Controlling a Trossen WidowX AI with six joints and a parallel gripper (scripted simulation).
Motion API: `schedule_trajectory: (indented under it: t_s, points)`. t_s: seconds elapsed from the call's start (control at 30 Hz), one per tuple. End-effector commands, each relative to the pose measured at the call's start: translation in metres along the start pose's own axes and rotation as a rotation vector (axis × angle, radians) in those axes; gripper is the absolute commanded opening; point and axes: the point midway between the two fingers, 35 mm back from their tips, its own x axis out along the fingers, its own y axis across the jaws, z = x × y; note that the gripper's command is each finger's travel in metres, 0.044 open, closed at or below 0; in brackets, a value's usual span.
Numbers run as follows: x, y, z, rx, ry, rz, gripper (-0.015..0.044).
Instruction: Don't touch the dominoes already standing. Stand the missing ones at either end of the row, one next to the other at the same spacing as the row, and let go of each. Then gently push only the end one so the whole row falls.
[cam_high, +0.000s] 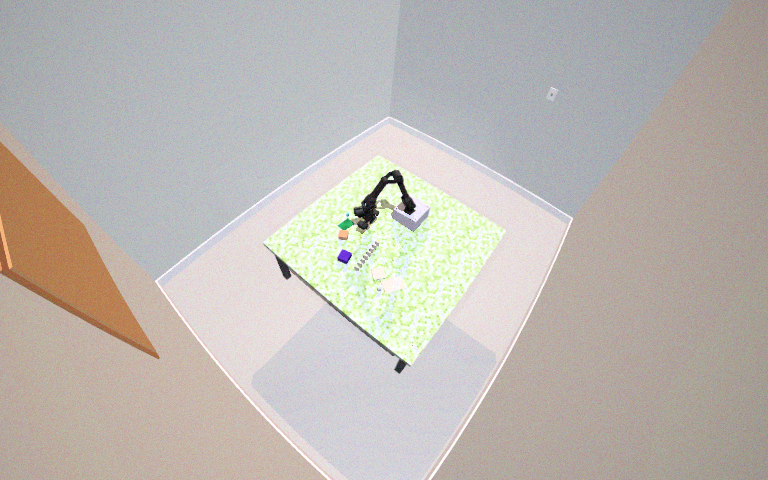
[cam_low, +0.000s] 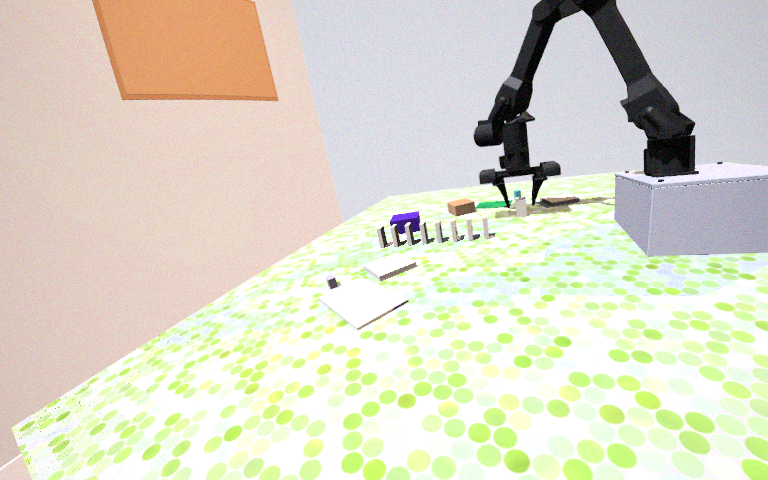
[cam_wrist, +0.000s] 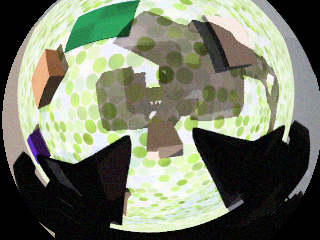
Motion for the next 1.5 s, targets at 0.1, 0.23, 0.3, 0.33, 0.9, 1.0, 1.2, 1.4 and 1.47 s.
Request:
schedule_trajectory:
  t_s: [0.1,0.23,0.3,0.33,0.9,1.0,1.2,1.4,1.47]
  points:
    - [0.002,0.0,-0.001,-0.004,0.007,-0.002,0.0107]
    - [0.002,0.0,-0.001,-0.004,0.007,-0.002,0.0107]
    - [0.002,0.0,-0.001,-0.004,0.007,-0.002,0.0107]
    - [0.002,0.0,-0.001,-0.004,0.007,-0.002,0.0107]
    - [-0.135,0.001,0.001,0.0,0.002,0.0,0.0107]
    - [-0.135,0.005,-0.006,-0.085,0.003,0.0,0.0107]
    - [-0.135,0.035,-0.072,-0.868,0.011,0.008,0.0107]
    - [-0.137,0.049,-0.135,-1.579,0.012,0.017,0.0107]
    - [-0.137,0.049,-0.137,-1.6,0.012,0.017,0.0107]
